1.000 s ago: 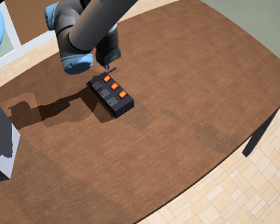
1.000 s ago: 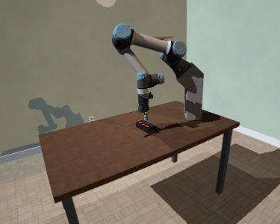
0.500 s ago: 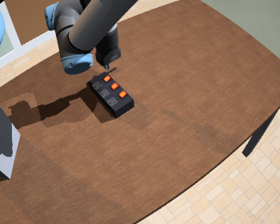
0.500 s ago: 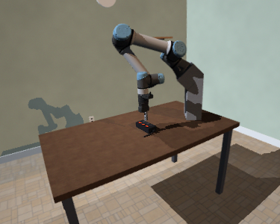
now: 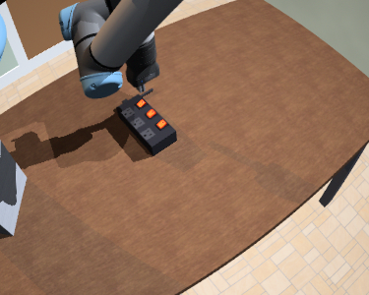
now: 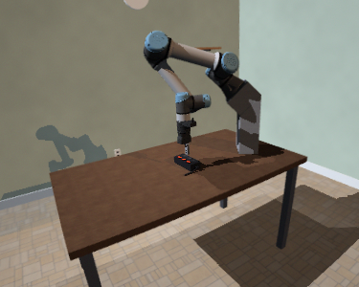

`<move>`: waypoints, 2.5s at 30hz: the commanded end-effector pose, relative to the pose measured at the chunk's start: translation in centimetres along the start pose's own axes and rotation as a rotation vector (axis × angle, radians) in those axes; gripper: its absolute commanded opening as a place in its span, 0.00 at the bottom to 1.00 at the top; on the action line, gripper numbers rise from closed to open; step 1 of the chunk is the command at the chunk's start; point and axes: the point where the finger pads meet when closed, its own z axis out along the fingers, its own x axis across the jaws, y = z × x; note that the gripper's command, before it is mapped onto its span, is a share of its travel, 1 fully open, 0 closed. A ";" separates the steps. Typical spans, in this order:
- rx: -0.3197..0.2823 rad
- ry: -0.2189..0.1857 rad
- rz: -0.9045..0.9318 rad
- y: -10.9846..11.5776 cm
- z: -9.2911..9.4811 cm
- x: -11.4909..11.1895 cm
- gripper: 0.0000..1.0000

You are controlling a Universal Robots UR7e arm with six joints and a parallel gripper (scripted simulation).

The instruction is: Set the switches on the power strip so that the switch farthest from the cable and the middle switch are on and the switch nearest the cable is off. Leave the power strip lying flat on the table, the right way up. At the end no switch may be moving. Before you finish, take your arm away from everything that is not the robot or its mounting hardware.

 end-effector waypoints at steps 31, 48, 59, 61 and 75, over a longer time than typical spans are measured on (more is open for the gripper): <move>0.000 0.001 0.000 0.0 3.3 0.1 0.00; 0.000 0.001 0.000 0.0 4.2 0.1 0.00; 0.000 0.001 0.000 0.0 4.2 0.1 0.00; 0.000 0.001 0.000 0.0 4.2 0.1 0.00; 0.000 0.001 0.000 0.0 4.2 0.1 0.00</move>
